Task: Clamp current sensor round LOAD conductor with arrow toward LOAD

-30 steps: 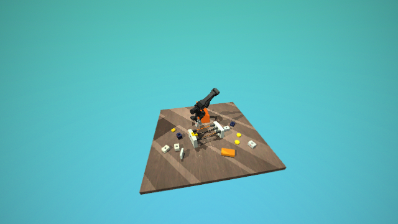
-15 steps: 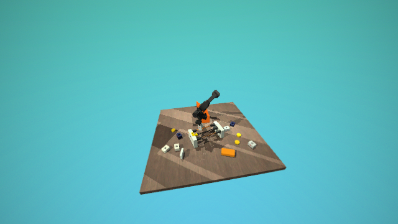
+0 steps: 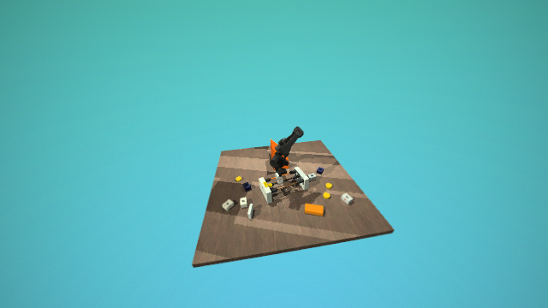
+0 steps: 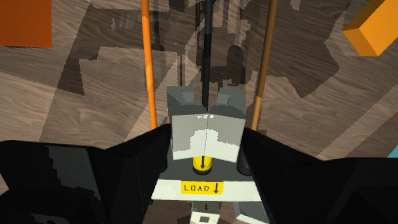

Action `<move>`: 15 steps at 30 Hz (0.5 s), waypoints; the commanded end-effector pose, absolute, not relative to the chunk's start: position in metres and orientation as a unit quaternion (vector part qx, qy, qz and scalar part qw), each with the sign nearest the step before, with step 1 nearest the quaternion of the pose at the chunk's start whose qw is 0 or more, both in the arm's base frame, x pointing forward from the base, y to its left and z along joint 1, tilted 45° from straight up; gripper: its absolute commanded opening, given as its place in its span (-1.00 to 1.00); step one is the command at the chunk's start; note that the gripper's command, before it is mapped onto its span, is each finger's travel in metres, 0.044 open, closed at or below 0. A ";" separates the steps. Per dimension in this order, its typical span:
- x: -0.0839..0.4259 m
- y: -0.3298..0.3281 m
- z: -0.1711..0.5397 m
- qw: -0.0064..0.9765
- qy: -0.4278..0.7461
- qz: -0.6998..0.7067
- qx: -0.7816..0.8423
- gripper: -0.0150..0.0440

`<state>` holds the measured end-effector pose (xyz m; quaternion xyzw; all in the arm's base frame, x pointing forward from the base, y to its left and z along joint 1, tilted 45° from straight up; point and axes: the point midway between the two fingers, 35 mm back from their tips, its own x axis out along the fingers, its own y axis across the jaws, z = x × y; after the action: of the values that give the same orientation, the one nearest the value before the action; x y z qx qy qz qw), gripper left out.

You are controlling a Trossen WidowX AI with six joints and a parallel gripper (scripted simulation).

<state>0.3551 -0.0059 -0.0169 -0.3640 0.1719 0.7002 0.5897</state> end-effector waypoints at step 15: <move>0.358 0.009 -0.034 0.586 0.161 0.702 -0.370 -0.49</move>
<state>0.3584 0.0063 -0.0292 -0.3756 0.1588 0.7025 0.5833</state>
